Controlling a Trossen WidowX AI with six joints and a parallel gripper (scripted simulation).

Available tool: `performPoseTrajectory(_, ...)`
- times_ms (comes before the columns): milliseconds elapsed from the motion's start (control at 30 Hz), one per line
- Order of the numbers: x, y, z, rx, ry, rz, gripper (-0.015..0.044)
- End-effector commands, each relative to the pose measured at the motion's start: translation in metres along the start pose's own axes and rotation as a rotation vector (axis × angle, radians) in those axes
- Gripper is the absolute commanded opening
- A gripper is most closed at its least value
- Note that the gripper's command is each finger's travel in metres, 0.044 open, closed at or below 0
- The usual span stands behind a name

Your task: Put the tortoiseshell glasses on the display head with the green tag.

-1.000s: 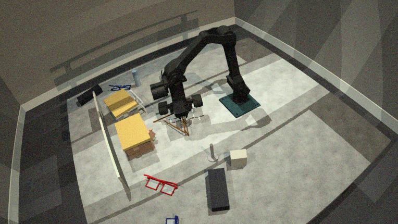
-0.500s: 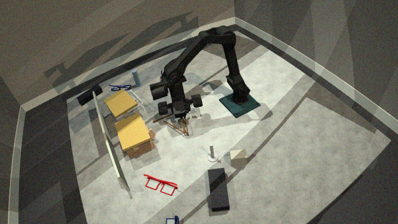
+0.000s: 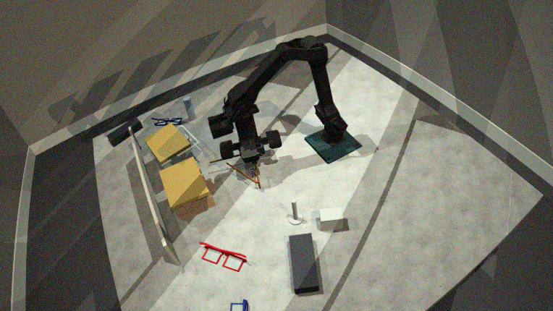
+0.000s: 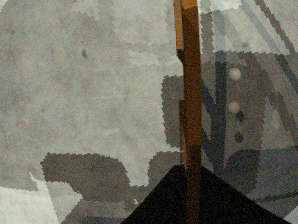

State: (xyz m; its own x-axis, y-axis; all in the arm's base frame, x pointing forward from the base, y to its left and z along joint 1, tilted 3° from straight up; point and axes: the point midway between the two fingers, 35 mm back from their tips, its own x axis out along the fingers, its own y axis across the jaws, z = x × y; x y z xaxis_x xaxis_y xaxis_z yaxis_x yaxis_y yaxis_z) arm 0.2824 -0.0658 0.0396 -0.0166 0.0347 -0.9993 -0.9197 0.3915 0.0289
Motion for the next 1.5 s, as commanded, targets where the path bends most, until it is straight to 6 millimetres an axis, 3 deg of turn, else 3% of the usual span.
performPoseTrajectory(0, -0.015, -0.004, 0.001, 0.000, -0.001, -0.009, 0.0000)
performPoseTrajectory(600, -0.102, -0.005, 0.001, 0.002, 0.001, -0.014, 0.0000)
performPoseTrajectory(900, -0.102, -0.005, 0.010, -0.025, 0.000, -0.014, 0.0000)
performPoseTrajectory(1467, -0.103, 0.021, 0.094, -0.242, -0.006, -0.014, 0.0000)
